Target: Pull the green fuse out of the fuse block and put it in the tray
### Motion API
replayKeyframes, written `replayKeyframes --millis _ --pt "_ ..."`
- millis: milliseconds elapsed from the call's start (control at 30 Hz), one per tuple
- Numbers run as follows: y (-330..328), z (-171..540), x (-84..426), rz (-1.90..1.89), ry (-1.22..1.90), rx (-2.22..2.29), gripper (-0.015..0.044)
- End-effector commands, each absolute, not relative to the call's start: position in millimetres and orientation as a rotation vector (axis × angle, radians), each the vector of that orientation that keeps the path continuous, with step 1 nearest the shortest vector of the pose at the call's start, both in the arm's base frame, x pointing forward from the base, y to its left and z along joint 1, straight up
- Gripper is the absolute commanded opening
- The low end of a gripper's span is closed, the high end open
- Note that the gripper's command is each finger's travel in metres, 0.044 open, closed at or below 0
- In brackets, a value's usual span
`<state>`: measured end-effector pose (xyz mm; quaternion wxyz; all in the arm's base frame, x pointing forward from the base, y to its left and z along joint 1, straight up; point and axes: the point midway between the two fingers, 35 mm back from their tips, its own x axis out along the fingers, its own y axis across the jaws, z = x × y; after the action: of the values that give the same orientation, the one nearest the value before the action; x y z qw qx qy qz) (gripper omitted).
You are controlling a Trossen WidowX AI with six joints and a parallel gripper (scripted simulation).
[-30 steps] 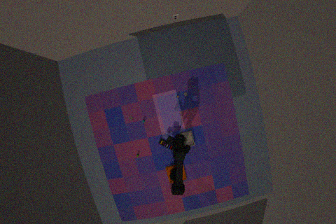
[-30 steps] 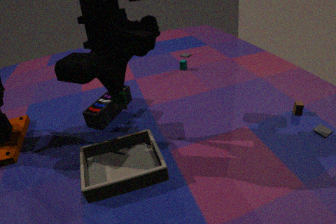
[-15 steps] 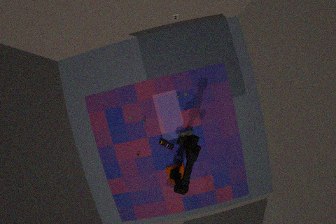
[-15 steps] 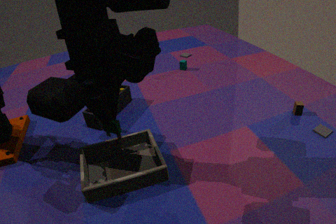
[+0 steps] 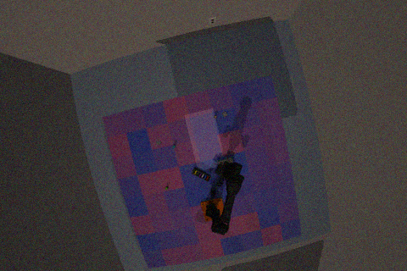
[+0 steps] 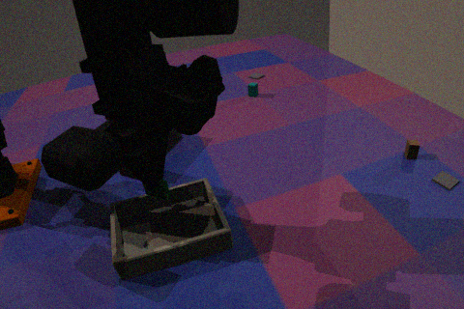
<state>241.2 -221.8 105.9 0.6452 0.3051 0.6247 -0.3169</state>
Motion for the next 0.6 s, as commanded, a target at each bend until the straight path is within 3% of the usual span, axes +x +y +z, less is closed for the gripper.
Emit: replayKeyframes --millis 0,400,567 --pt "-222 100 241 -0.72 1.424 0.692 0.0" --pt "-222 82 241 -0.72 1.424 0.692 0.0" --pt "-222 85 241 -0.721 1.422 0.695 0.0131"
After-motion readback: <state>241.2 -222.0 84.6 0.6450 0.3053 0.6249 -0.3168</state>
